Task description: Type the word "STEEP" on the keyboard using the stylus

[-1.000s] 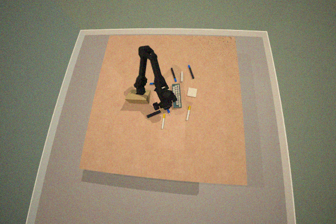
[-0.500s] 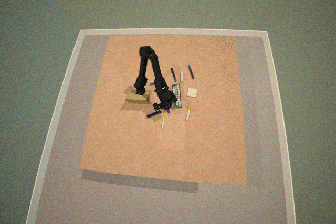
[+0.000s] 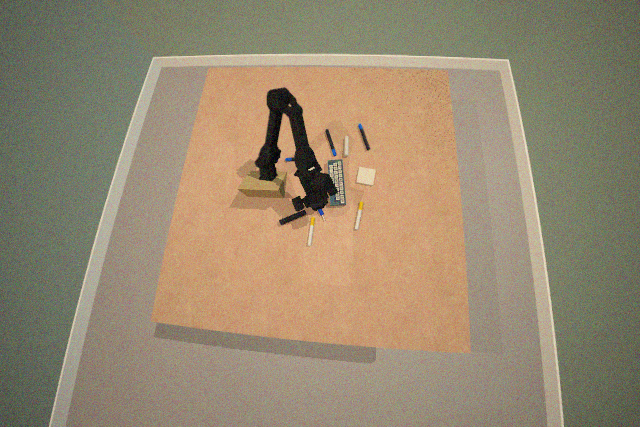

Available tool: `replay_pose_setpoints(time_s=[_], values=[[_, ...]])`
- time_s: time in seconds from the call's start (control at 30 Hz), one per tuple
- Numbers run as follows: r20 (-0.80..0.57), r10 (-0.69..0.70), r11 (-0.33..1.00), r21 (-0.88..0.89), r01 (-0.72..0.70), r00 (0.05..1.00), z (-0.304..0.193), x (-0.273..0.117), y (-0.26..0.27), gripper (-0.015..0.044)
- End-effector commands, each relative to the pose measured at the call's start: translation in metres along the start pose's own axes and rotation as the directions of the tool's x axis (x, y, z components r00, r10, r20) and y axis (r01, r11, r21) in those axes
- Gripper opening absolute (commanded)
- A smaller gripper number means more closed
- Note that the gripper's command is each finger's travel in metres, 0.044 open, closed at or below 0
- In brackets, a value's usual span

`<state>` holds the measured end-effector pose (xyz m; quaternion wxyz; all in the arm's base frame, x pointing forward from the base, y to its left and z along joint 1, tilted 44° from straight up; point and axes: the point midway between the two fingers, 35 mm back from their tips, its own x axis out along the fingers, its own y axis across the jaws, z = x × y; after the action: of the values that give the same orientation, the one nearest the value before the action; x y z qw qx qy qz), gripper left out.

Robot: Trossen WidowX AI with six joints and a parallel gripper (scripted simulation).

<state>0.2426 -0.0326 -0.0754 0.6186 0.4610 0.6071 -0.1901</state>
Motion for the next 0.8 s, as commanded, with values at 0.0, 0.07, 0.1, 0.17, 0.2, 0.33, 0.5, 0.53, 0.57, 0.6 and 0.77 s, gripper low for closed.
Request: replay_pose_setpoints(time_s=[0.0, 0.07, 0.1, 0.17, 0.2, 0.33, 0.5, 0.53, 0.57, 0.6, 0.77], values=[[-0.002, -0.006, 1.0, 0.005, 0.006, 1.0, -0.0025, 0.0031, -0.0015, 0.015], [-0.002, -0.006, 1.0, 0.005, 0.006, 1.0, -0.0032, 0.0044, -0.0015, 0.015], [-0.002, -0.006, 1.0, 0.005, 0.006, 1.0, -0.0036, 0.005, -0.0015, 0.015], [-0.002, -0.006, 1.0, 0.005, 0.006, 1.0, -0.0045, 0.0065, -0.0015, 0.015], [-0.002, -0.006, 1.0, 0.005, 0.006, 1.0, -0.0046, 0.0067, -0.0016, 0.015], [-0.002, -0.006, 1.0, 0.005, 0.006, 1.0, -0.0059, 0.0089, -0.0016, 0.015], [-0.002, -0.006, 1.0, 0.005, 0.006, 1.0, -0.0069, 0.0106, -0.0016, 0.015], [-0.002, -0.006, 1.0, 0.005, 0.006, 1.0, -0.0069, 0.0106, -0.0016, 0.015], [-0.003, -0.001, 1.0, 0.0, 0.001, 1.0, -0.006, 0.0093, -0.0004, 0.0124], [-0.003, -0.001, 1.0, 0.0, 0.001, 1.0, -0.006, 0.0093, -0.0004, 0.0097], [-0.003, -0.001, 1.0, 0.0, 0.001, 1.0, -0.006, 0.0093, -0.0004, 0.0005]])
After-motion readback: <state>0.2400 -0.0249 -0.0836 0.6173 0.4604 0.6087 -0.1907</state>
